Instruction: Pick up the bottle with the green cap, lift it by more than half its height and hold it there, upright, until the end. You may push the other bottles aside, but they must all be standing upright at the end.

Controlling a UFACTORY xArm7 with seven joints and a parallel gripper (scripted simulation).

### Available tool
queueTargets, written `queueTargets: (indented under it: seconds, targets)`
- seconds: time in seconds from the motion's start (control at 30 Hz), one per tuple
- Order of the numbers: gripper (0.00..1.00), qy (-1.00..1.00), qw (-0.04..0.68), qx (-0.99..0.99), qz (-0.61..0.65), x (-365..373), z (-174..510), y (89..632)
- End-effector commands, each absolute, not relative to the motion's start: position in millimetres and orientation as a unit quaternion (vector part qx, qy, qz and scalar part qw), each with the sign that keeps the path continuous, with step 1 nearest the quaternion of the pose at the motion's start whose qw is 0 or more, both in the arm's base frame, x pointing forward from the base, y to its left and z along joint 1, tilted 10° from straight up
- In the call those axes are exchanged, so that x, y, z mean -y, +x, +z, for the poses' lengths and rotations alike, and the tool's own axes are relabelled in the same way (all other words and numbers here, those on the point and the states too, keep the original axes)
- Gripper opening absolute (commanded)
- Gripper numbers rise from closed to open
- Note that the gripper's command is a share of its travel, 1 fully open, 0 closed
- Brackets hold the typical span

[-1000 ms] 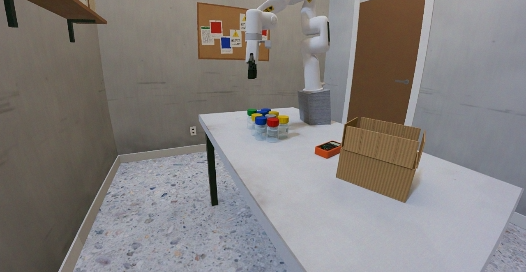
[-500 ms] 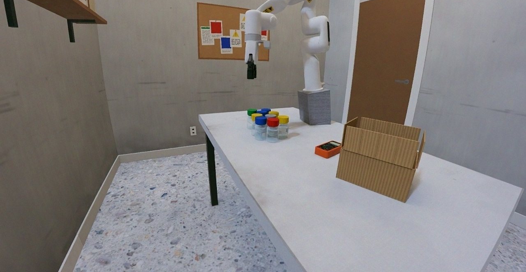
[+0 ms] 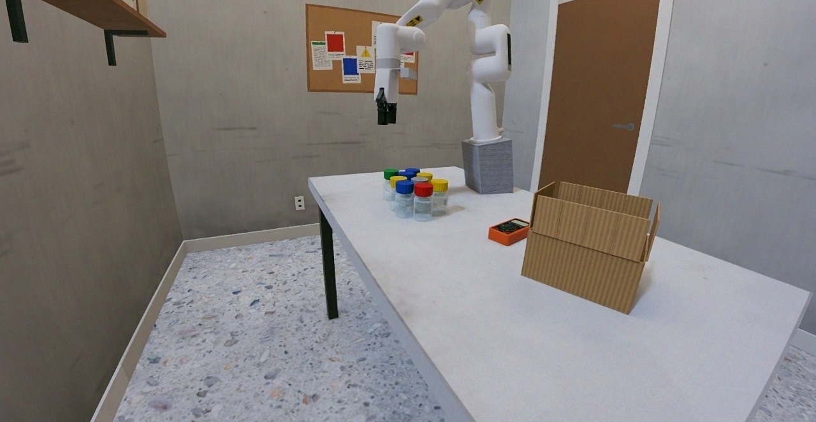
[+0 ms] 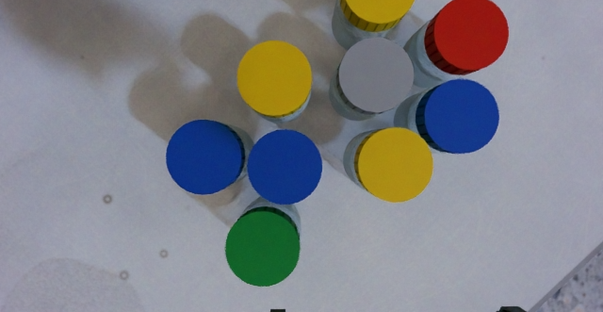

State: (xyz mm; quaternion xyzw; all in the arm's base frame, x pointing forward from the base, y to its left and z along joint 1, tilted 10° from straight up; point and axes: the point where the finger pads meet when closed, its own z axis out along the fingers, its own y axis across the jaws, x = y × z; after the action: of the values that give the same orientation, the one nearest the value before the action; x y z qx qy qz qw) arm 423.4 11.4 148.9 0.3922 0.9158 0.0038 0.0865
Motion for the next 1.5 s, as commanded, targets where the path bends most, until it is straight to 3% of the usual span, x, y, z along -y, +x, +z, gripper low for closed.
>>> queueTargets:
  seconds: [0.0,0.63,1.47]
  targets:
    - [0.79,0.413,0.088,-0.907,0.008,-1,148,422]
    - [0.79,0.518,0.081,-0.851,0.025,50,135,400]
    - [0.79,0.52,0.075,-0.85,0.033,48,100,410]
